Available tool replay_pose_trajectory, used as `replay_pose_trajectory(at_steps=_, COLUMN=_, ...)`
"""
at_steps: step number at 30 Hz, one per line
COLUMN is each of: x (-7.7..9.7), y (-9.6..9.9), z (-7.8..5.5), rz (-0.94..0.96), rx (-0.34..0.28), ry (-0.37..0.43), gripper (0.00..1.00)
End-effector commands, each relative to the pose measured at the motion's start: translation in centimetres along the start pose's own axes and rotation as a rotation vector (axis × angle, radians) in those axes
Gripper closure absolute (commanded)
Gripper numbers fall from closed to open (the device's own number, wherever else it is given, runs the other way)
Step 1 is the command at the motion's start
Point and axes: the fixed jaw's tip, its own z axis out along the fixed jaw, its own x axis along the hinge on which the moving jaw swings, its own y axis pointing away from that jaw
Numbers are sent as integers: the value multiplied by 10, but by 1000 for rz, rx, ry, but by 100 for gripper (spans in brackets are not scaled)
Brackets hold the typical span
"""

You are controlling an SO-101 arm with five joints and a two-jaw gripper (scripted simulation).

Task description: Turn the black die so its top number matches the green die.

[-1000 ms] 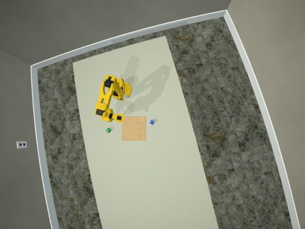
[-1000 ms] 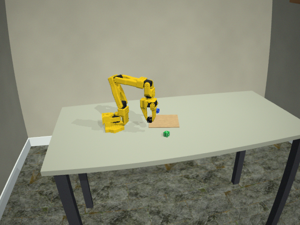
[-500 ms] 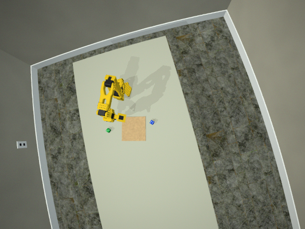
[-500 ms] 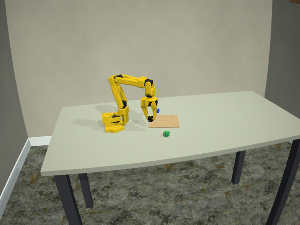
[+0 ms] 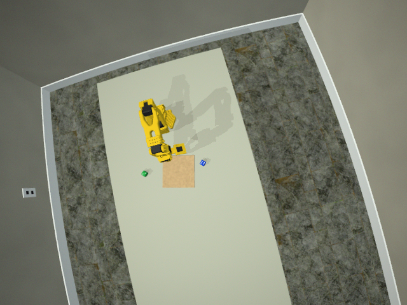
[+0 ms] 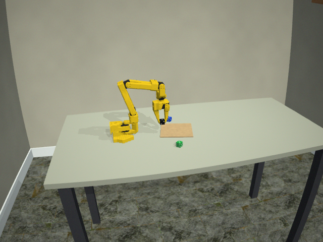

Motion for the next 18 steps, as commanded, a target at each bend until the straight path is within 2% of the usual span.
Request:
replay_pose_trajectory(at_steps=1, x=-27, y=-3, z=-5, rz=-173, rx=53, ry=-3, gripper=100)
replay_pose_trajectory(at_steps=6, x=-58, y=6, z=-3, rz=-383, rx=53, ry=-7, gripper=100)
replay_pose_trajectory(at_steps=8, x=-58, y=6, z=-3, rz=-383, rx=53, ry=-7, gripper=100)
replay_pose_trajectory(at_steps=13, x=-79, y=17, z=-1, rz=-533, rx=52, ry=-10, gripper=100)
replay_pose_trajectory(at_steps=18, x=-88, y=23, z=-1, rz=-606, rx=52, ry=-12, gripper=100)
